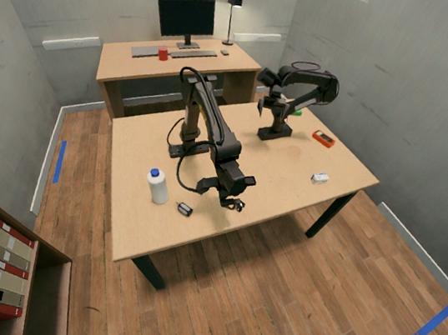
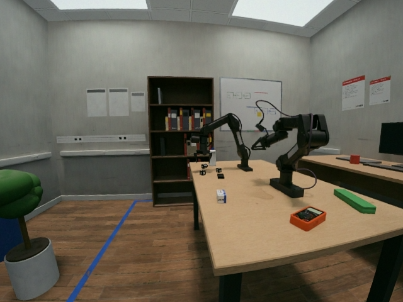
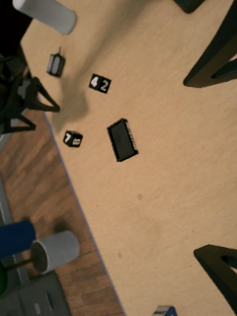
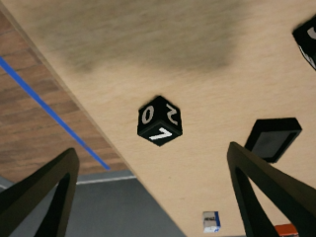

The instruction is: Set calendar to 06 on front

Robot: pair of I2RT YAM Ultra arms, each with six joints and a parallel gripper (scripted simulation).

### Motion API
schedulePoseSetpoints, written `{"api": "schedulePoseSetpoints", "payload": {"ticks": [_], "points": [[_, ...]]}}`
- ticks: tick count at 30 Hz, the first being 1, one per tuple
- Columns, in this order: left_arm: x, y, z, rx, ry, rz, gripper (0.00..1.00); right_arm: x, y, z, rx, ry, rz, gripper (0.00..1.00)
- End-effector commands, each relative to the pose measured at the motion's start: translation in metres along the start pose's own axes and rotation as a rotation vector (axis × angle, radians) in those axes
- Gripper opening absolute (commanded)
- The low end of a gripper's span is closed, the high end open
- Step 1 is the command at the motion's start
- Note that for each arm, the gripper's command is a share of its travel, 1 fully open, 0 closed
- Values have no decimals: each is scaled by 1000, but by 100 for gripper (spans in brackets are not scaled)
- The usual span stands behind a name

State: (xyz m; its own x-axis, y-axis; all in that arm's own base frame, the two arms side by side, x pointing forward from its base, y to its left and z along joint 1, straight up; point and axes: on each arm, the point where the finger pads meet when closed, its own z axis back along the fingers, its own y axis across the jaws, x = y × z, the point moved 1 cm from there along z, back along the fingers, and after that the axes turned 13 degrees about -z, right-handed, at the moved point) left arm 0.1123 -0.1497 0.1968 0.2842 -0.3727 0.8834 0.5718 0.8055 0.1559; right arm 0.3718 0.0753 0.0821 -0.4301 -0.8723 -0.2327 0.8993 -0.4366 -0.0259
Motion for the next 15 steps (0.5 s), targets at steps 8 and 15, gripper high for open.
{"api": "schedulePoseSetpoints", "payload": {"ticks": [8,15], "points": [[10,4,4,15,-26,10,100,-7,1,6,32,36,38,77],[10,4,4,15,-26,10,100,-19,23,2,183,114,354,55]]}}
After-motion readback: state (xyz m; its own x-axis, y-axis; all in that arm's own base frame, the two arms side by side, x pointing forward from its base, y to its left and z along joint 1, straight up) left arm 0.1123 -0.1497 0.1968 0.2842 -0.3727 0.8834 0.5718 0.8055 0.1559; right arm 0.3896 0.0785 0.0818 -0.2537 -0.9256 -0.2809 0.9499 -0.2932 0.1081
